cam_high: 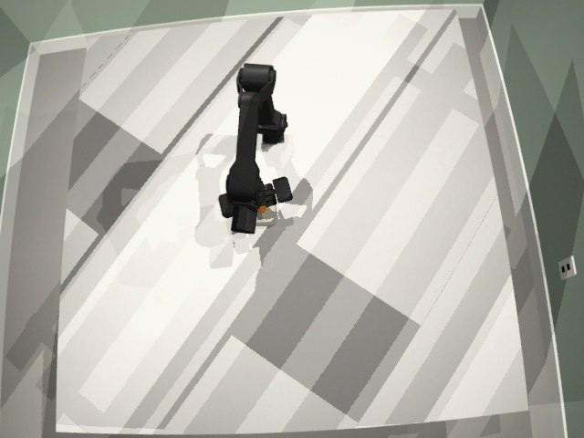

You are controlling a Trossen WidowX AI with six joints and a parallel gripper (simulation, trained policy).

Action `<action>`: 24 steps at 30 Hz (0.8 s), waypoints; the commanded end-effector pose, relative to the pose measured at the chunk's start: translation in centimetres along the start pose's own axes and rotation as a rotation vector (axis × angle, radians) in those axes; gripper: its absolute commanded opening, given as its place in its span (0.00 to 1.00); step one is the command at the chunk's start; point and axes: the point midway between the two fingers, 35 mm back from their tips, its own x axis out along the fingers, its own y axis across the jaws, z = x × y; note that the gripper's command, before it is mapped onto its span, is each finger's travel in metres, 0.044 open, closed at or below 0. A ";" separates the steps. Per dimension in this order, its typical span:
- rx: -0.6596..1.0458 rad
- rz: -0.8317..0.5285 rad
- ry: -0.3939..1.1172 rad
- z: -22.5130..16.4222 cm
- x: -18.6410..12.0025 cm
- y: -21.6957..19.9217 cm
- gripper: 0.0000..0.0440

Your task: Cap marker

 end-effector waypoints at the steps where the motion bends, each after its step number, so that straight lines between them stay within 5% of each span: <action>1: -0.007 -0.037 -0.057 1.2 1.1 -0.7 0.26; 15: -0.010 -0.054 -0.085 2.3 1.4 -1.1 0.49; 24: -0.010 -0.036 -0.058 2.8 1.1 -1.1 0.99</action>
